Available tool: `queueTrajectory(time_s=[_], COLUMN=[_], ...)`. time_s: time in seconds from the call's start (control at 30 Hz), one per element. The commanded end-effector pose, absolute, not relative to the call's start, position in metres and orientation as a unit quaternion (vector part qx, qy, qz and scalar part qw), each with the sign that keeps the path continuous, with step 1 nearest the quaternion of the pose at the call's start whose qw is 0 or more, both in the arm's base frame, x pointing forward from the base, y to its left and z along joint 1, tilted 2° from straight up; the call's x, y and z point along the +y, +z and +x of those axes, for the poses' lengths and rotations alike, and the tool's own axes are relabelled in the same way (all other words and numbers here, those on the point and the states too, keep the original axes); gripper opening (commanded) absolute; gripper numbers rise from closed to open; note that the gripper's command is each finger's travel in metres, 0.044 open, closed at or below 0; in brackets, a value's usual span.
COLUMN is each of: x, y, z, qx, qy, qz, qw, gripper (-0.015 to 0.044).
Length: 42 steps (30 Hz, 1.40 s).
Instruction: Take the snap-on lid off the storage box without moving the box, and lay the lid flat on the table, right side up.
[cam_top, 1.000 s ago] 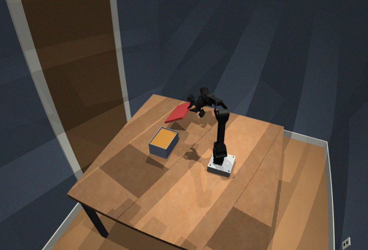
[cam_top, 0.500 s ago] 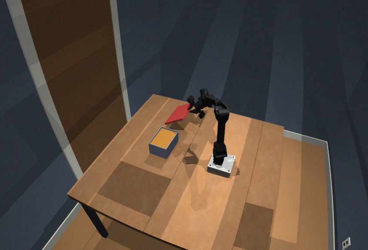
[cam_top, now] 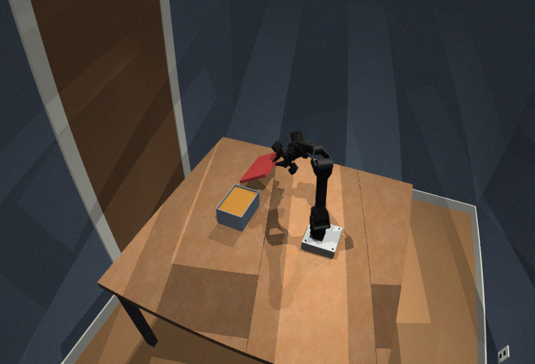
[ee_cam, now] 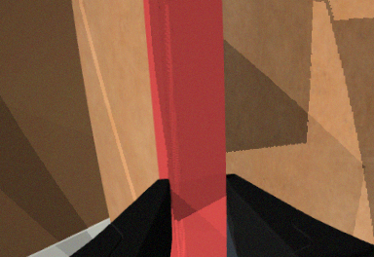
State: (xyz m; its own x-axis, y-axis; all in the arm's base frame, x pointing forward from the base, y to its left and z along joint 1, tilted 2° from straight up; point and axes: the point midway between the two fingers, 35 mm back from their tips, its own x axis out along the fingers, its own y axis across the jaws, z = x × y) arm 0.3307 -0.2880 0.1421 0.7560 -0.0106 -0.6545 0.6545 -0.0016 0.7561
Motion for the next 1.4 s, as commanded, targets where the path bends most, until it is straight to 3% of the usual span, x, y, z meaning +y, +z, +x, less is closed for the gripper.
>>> queueTrajectory(time_s=[0.0, 1.37], x=[-0.287, -0.288], y=[0.139, 0.106], z=[0.331, 0.331], qx=[0.243, 0.243], qy=[-0.246, -0.246], qz=[0.661, 0.661], qw=[0.666, 0.666], gripper=[0.0, 0.0])
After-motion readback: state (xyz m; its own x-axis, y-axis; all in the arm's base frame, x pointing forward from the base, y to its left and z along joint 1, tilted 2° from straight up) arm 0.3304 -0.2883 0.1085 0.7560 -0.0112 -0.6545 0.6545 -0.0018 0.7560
